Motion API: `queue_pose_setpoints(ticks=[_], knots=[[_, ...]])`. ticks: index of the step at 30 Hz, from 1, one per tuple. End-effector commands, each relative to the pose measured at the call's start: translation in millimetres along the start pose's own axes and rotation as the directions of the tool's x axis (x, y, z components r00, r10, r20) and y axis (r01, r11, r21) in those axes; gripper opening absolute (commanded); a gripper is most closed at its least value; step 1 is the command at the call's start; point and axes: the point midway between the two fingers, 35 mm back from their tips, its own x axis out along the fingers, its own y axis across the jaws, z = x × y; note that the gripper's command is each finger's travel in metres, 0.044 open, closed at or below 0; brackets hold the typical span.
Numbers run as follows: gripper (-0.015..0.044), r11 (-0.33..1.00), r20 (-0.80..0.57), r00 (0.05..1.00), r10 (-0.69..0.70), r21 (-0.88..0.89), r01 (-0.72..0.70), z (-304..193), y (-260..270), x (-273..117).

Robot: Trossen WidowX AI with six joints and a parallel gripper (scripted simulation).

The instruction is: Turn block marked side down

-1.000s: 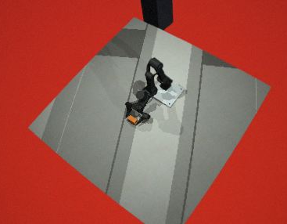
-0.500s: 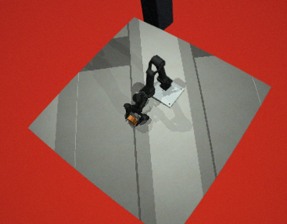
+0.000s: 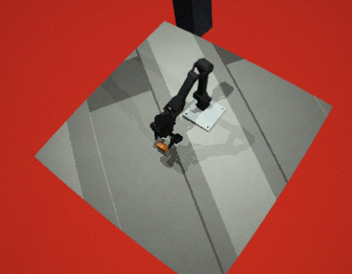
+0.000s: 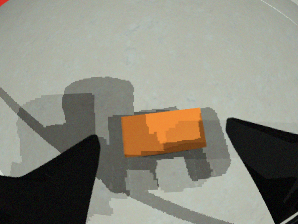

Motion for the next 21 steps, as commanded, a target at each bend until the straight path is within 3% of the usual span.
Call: queue_pose_setpoints(ticks=[1,7,21], knots=[[0.0440,1.000,-0.058,0.998,-0.009,-0.014,0.008,9,2,-37],[0.0440,1.000,-0.081,0.997,-0.009,-0.013,0.008,11,2,-37],[0.0440,1.000,-0.526,0.850,-0.014,-0.010,0.010,52,1,-35]])
